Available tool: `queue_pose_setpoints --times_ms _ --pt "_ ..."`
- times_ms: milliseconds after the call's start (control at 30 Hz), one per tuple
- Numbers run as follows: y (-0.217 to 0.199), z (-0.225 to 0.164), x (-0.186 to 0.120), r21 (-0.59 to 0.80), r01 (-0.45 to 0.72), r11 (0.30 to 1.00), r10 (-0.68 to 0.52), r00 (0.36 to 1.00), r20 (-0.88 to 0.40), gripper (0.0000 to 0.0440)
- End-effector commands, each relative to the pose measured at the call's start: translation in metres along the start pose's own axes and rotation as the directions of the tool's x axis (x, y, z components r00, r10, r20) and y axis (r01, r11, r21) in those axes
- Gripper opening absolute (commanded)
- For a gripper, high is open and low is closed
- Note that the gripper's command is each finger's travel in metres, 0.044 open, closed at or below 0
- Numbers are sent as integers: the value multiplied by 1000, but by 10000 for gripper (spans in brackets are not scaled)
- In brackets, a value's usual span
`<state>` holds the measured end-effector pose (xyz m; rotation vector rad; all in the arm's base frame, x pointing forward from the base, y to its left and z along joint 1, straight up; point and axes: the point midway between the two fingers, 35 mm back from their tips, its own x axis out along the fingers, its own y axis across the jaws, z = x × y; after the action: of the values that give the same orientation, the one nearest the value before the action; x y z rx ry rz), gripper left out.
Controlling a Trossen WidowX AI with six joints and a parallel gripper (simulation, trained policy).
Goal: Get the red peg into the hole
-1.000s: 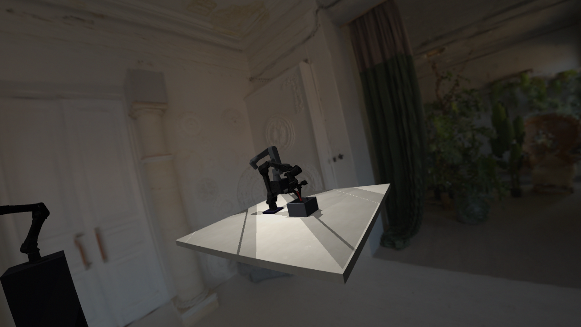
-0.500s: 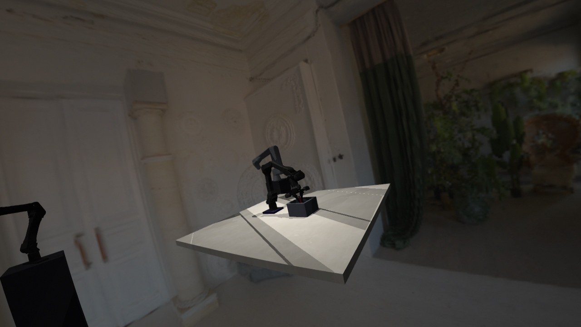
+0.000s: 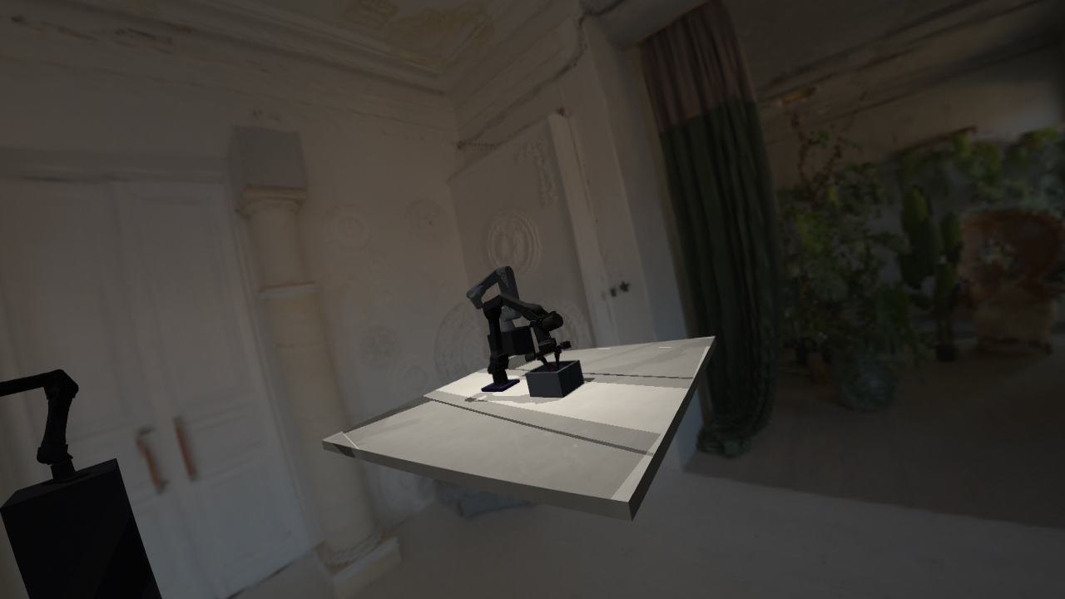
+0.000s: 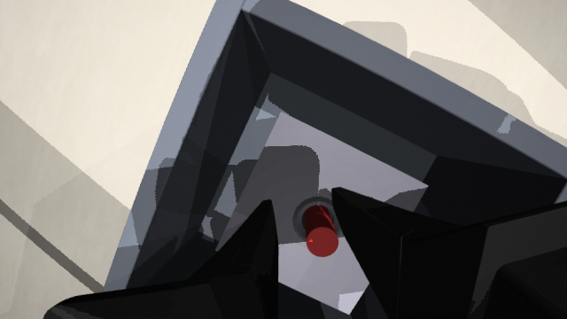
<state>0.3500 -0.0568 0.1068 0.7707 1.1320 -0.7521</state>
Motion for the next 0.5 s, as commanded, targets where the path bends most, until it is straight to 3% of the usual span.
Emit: queue_pose_setpoints --times_ms 0,467 --pt "4 5 0 -17 0 1000 0 1000 -9 136" --pt "9 29 5 -59 30 998 -32 999 -35 130"
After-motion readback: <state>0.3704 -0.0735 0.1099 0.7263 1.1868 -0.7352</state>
